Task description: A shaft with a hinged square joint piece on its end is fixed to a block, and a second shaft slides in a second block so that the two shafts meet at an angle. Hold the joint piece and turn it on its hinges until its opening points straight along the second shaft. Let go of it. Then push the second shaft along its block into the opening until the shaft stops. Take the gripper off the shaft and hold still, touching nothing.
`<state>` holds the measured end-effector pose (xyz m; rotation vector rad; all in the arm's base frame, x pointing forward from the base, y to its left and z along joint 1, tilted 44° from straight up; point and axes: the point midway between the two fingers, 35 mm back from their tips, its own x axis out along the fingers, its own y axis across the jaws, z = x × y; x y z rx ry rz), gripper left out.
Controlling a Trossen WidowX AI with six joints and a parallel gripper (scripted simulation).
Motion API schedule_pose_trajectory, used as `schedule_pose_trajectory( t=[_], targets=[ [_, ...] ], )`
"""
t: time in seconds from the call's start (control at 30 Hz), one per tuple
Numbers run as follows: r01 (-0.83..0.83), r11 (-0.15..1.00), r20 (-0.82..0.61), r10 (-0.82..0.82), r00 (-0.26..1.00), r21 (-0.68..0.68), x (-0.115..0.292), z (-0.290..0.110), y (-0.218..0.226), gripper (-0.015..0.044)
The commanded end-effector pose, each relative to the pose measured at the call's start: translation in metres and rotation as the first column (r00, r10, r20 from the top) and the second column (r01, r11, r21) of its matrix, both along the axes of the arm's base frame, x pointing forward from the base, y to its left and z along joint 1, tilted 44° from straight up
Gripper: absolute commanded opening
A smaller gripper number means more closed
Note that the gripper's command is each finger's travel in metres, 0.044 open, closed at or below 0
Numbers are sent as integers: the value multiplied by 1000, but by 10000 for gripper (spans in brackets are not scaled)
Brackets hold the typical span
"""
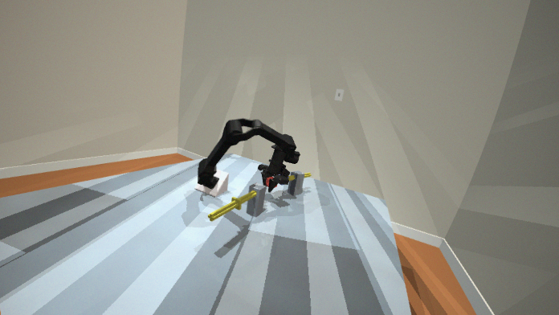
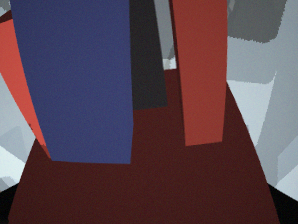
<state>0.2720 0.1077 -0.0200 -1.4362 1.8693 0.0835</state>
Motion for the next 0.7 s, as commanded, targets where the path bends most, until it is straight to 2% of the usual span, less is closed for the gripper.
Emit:
schedule_pose_trajectory(
  t=[0.0, 0.4, 0.57, 0.67],
  targets=[
    [-4, 1000, -5, 4, 1000, -2, 0, 0, 0, 0],
    [0, 1000, 1, 0, 1000, -1, 0, 0, 0, 0],
    [0, 1000, 1, 0, 1000, -1, 0, 0, 0, 131],
    [0, 1000, 1, 0, 1000, -1, 0, 0, 0, 147]
  ],
)
